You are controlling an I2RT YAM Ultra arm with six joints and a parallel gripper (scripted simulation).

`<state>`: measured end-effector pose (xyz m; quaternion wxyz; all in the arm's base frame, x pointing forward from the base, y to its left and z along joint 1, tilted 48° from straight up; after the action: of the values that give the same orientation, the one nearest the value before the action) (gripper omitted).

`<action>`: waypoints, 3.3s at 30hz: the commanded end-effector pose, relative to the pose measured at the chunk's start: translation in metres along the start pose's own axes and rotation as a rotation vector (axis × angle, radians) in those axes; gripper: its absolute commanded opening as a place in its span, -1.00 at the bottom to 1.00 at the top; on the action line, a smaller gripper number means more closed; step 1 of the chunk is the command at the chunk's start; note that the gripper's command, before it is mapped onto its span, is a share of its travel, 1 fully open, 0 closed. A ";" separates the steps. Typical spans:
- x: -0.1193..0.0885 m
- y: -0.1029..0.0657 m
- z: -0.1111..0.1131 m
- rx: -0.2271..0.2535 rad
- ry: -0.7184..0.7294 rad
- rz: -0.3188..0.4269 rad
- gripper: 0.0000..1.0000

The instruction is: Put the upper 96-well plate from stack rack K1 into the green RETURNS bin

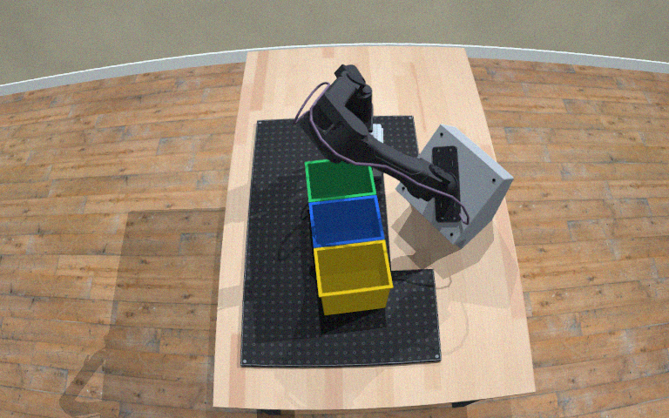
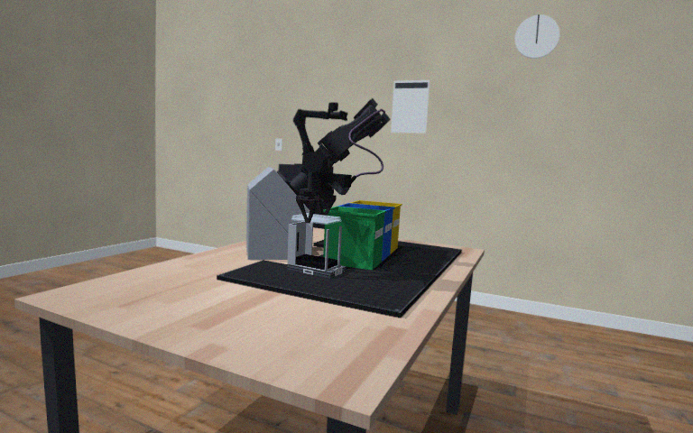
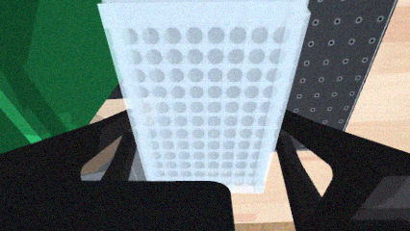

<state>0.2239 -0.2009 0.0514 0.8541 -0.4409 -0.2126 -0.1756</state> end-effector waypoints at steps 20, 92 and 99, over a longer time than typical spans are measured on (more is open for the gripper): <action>0.007 -0.054 -0.002 -0.038 -0.020 -0.023 -1.00; 0.006 -0.081 -0.001 -0.038 -0.019 -0.026 -1.00; 0.000 -0.073 0.011 -0.006 -0.058 -0.024 -1.00</action>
<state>0.1902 -0.2299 0.0962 0.8587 -0.4354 -0.2160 -0.1625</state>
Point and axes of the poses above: the point where the finger pads meet when closed, its own y axis out along the fingers, its own z axis across the jaws, x = y × z, the point moved 9 cm from there along -y, back along the fingers, and after that the axes turned 2 degrees about y, right-handed, at the moved point
